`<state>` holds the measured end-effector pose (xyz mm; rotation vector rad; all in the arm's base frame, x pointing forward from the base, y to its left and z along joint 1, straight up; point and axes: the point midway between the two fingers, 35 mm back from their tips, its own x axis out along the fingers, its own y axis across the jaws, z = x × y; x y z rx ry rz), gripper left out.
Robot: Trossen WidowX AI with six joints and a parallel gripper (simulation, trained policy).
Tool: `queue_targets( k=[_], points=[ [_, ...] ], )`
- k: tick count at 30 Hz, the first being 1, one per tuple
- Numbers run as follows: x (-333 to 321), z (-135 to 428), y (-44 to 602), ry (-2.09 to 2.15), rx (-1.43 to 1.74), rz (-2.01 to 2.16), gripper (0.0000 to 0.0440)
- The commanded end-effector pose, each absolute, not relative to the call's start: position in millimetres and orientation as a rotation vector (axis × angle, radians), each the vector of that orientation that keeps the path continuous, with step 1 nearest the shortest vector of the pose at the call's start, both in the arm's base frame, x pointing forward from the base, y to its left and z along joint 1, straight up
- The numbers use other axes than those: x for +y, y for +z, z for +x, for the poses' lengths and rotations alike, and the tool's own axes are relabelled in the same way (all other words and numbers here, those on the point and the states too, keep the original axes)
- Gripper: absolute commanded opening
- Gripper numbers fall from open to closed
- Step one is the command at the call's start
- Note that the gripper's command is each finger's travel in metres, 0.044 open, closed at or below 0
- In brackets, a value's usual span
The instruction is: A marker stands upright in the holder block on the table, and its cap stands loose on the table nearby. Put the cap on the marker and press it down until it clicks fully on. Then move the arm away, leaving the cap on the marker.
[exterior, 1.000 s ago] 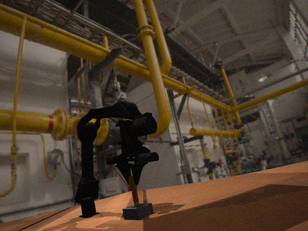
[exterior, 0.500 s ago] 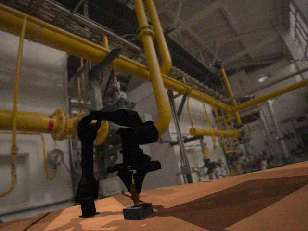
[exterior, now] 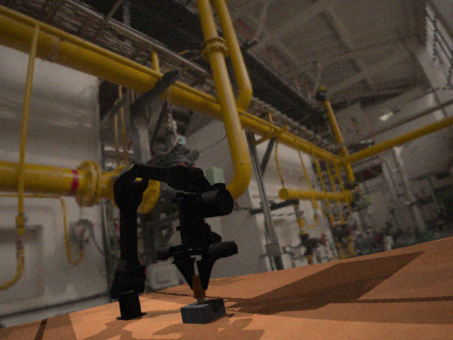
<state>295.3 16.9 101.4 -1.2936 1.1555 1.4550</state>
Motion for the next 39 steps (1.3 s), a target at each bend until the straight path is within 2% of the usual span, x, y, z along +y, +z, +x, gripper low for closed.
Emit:
queue_targets(
  k=[1,39],
  points=[
    [12.9,284.8,88.7,1.503,1.194,-1.287,0.0075],
    [6.9,283.3,83.7,1.536,1.155,-1.358,0.0144]
  ],
)
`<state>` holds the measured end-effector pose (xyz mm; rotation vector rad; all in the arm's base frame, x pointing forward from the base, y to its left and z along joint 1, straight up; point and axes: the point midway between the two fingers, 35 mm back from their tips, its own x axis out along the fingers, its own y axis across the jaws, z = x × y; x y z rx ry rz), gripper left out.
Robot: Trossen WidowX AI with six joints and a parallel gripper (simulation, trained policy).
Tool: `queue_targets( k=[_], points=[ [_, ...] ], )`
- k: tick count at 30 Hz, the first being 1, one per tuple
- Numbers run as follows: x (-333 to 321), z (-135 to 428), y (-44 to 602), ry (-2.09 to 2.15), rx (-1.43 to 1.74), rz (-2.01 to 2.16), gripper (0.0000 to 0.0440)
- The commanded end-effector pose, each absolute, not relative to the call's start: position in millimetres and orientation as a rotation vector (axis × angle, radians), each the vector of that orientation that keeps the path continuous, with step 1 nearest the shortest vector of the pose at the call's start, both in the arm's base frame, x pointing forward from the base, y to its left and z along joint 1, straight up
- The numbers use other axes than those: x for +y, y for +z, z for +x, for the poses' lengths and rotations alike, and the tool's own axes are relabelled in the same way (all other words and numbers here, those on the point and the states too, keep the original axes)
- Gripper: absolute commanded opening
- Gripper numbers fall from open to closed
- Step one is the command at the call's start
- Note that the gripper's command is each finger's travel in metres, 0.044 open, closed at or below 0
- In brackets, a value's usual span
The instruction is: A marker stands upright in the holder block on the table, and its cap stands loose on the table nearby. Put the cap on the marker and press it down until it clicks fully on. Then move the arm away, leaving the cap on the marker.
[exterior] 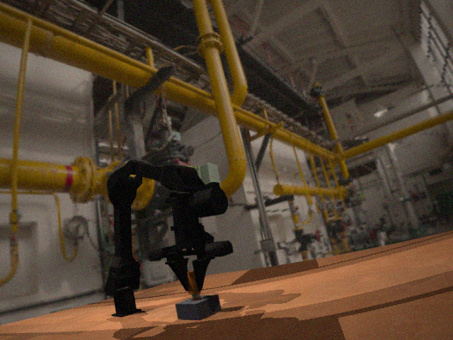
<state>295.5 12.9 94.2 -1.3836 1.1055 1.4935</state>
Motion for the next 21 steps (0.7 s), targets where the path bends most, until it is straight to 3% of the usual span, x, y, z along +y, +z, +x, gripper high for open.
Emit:
queue_targets(
  k=[1,9,18,21],
  points=[
    [7,282,83,1.542,1.155,-1.354,0.0153],
    [10,273,83,1.576,1.145,-1.338,0.0226],
    [14,272,87,1.562,1.093,-1.359,0.0436],
    [15,275,92,1.539,1.069,-1.38,0.044]
  ],
)
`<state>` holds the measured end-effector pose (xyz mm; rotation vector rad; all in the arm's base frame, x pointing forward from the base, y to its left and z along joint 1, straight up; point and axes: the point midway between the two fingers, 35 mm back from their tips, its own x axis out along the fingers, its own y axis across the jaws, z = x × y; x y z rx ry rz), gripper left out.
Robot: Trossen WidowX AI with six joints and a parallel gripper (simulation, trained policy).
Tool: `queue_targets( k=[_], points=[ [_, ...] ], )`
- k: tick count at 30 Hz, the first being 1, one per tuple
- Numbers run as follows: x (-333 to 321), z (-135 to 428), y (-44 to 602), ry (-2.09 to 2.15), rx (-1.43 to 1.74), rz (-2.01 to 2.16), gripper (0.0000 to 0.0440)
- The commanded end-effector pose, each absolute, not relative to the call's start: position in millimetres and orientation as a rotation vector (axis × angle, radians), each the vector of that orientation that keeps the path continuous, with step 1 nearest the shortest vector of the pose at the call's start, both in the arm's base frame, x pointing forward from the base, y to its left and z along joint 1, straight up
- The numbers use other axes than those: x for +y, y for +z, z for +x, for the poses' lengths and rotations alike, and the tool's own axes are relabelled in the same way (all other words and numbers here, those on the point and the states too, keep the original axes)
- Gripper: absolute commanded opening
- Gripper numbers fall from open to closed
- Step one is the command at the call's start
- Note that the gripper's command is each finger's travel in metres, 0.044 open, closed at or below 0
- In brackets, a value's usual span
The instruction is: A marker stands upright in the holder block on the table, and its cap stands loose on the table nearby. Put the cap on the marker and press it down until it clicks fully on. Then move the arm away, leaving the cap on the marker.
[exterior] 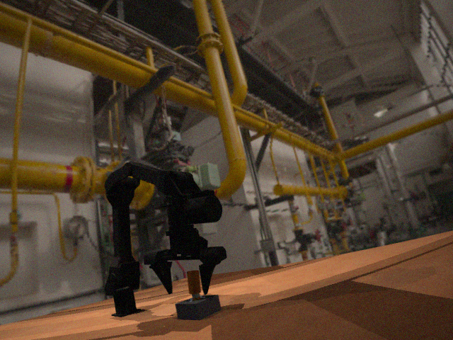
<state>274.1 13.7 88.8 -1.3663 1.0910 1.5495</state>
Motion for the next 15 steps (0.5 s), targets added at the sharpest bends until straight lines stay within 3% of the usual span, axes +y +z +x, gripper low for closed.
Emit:
queue_targets(
  k=[1,15],
  points=[
    [15,275,95,1.532,1.062,-1.386,0.044],
    [15,283,137,1.464,0.964,-1.475,0.044]
  ],
)
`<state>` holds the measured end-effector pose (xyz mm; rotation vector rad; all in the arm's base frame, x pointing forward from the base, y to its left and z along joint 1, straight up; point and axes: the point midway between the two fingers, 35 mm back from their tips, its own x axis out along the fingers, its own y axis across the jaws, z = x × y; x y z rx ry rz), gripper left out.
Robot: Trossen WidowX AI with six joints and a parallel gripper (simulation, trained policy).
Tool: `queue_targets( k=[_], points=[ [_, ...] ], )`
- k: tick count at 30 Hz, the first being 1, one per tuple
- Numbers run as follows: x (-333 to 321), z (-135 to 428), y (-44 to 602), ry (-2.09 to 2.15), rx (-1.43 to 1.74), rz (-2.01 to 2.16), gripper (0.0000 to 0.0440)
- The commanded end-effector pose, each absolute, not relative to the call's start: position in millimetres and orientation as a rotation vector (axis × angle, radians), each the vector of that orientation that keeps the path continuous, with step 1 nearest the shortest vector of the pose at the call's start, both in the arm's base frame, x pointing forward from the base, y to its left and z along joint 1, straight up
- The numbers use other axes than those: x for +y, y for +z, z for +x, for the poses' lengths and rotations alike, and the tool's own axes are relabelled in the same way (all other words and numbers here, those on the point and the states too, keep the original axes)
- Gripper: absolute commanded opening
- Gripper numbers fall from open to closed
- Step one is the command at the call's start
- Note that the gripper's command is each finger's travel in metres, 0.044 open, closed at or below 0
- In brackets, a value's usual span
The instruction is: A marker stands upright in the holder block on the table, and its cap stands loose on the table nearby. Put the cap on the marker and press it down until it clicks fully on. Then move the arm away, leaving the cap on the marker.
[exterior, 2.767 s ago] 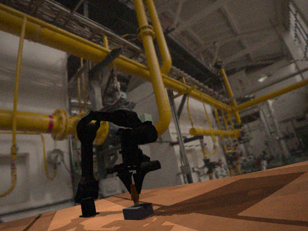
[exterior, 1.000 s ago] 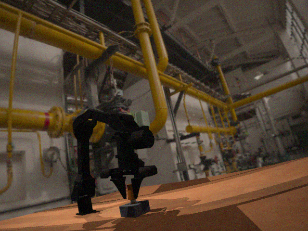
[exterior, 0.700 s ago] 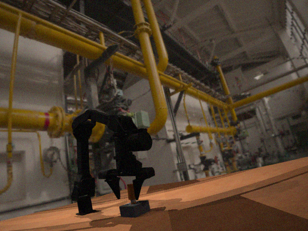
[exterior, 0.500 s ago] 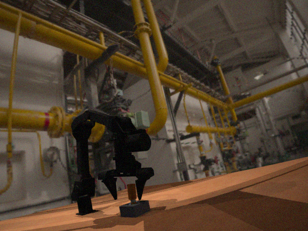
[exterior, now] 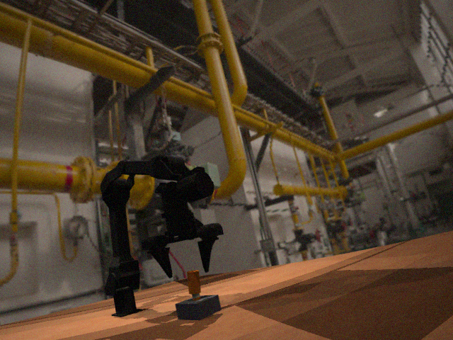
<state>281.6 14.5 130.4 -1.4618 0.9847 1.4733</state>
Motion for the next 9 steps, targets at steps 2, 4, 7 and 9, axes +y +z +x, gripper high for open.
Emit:
queue_targets(
  k=[2,4,7,9],
  points=[
    [15,284,141,1.453,0.955,-1.48,0.0439],
    [15,284,145,1.442,0.947,-1.484,0.0434],
    [14,283,150,1.428,0.942,-1.487,0.0396],
    [14,281,152,1.424,0.945,-1.483,0.0349]
  ],
)
